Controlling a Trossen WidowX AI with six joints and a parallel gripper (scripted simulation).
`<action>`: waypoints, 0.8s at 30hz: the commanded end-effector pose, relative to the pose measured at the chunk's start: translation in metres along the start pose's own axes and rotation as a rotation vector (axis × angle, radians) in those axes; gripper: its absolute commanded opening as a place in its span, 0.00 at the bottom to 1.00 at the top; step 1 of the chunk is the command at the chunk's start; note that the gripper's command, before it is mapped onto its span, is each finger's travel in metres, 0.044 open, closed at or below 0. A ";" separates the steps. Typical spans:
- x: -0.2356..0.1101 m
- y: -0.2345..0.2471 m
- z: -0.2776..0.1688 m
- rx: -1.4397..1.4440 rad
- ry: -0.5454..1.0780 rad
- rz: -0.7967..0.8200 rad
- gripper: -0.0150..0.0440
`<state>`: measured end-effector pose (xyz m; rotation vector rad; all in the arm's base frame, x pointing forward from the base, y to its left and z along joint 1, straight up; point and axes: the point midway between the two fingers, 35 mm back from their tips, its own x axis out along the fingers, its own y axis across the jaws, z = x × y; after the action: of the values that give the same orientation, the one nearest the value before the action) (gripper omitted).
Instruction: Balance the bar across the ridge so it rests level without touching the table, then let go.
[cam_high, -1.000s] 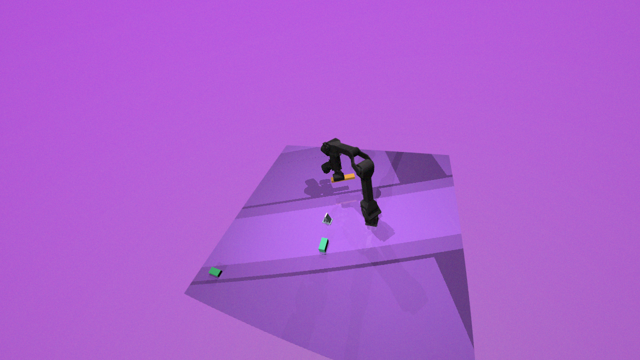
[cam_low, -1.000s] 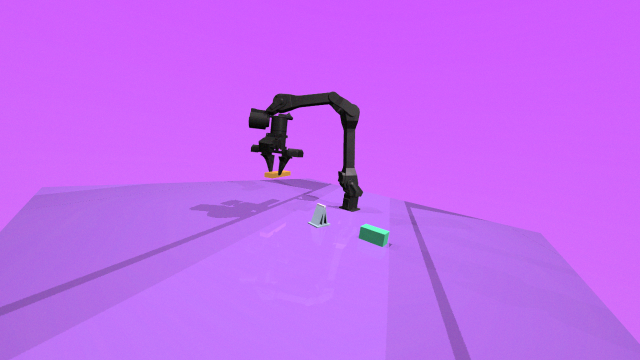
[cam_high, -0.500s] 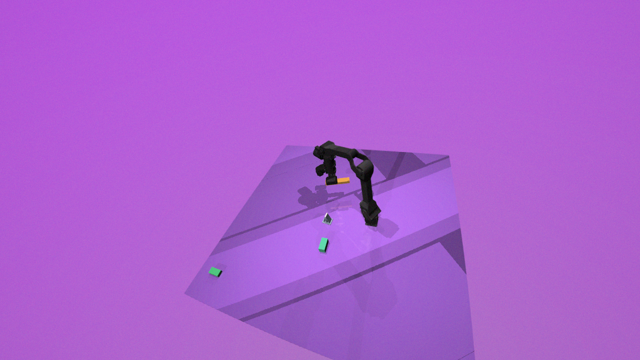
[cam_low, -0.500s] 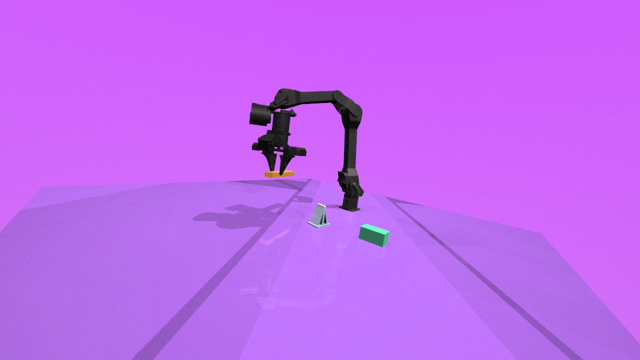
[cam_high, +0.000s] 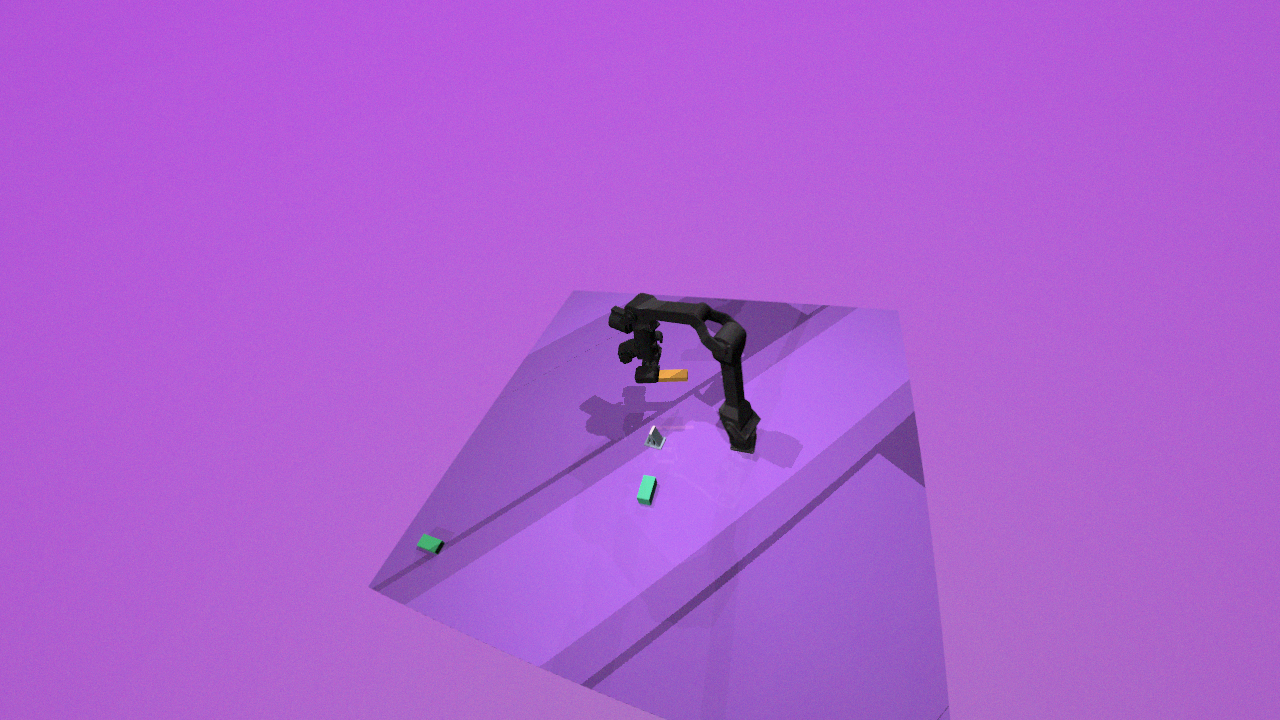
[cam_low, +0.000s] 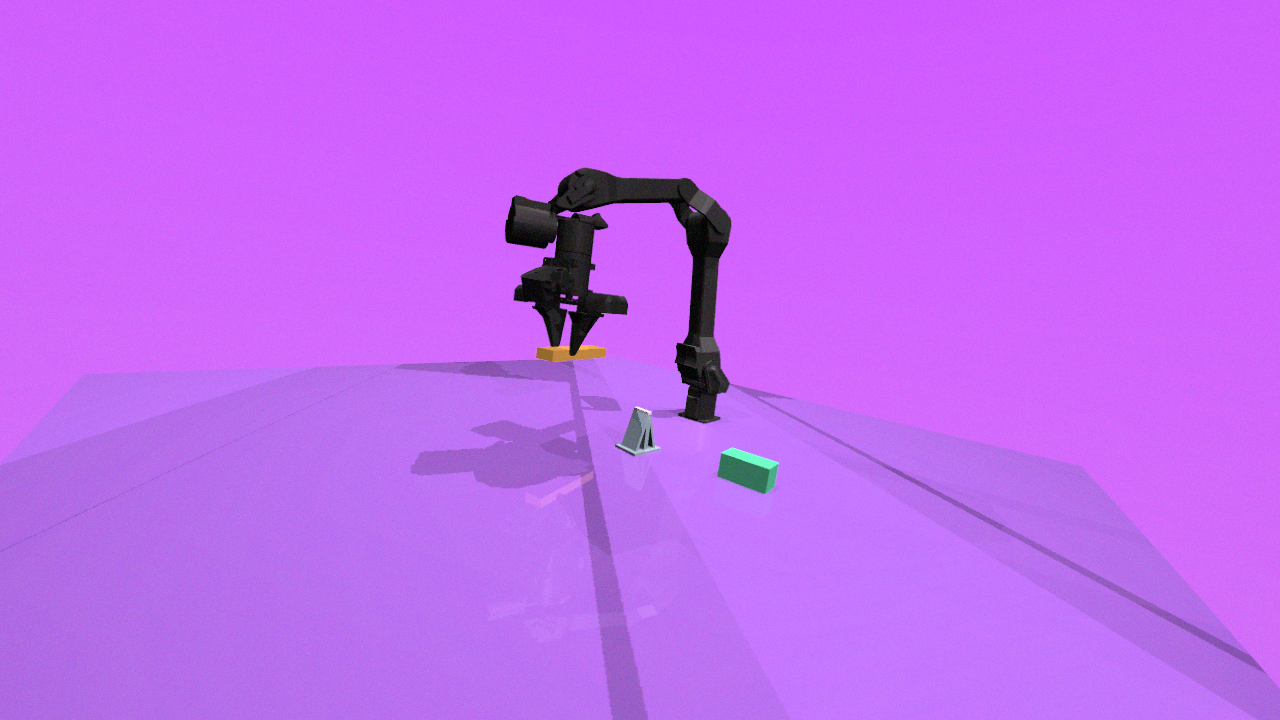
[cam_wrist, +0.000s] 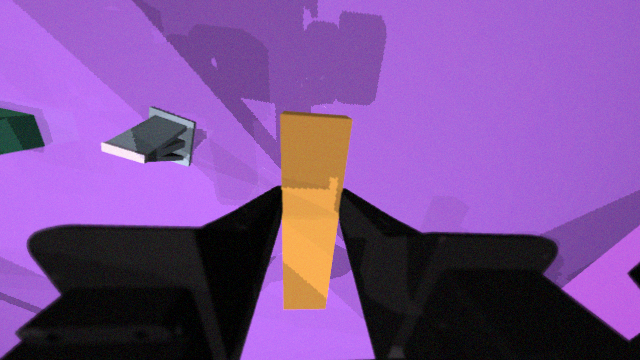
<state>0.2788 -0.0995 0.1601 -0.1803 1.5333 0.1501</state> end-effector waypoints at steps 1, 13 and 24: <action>0.000 0.018 0.006 0.034 0.001 0.007 0.25; -0.001 0.063 0.020 0.129 0.000 0.012 0.25; -0.002 0.105 0.027 0.218 0.000 0.017 0.25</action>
<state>0.2869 -0.0050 0.1607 -0.0204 1.5353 0.0127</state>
